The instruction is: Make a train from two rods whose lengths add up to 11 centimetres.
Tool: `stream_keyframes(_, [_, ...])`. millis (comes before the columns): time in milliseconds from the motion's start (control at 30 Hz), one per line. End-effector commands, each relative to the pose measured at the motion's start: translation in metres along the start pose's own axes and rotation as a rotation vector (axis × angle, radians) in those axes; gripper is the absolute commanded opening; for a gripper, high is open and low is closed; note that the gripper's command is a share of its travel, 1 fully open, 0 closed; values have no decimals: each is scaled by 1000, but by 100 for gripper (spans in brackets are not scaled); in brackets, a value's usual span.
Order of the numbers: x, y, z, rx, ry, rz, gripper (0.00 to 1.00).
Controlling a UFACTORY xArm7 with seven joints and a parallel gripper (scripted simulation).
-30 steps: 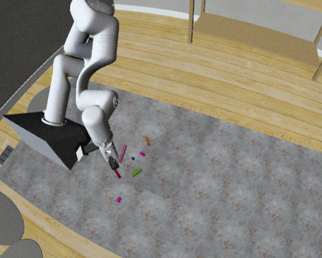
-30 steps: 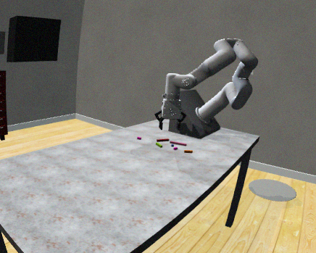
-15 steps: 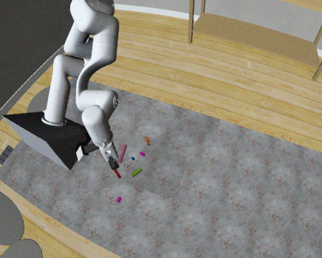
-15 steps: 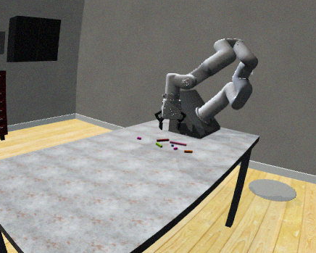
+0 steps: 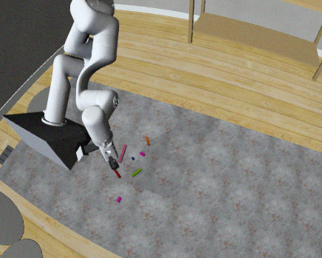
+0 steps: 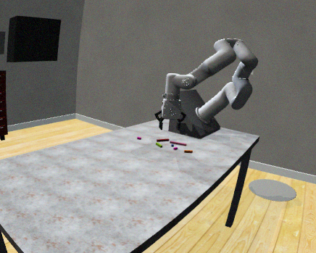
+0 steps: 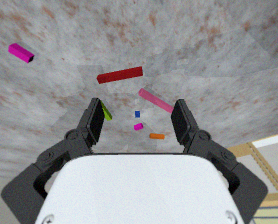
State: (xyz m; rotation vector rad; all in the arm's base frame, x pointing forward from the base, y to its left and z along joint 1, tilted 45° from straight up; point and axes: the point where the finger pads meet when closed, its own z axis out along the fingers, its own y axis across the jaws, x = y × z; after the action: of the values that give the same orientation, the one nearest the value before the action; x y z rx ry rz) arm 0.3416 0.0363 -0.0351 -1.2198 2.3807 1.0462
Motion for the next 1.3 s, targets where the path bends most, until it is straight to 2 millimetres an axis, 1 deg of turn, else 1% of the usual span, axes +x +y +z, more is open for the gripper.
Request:
stream_keyframes(0, [0,-2,-2,4,0,-2,100])
stream_keyframes(167, [1,-3,-1,3,2,-49,100])
stream_keyframes(300, [3,-5,-1,-1,6,-149,100])
stream_keyframes(367, [3,-5,-1,-1,6,-149,100])
stream_keyframes(500, [7,-8,0,-8,12,-311,100])
stream_keyframes(867, [12,-16,1,-22,18,-635,100])
stream_keyframes(933, [12,-16,1,-22,18,-635,100])
stream_keyframes(967, [14,-18,1,-25,19,-707,100])
stream_keyframes(1000, [14,-18,2,-27,19,-743,100])
stream_keyframes(1267, [18,-24,2,-35,18,-966,100])
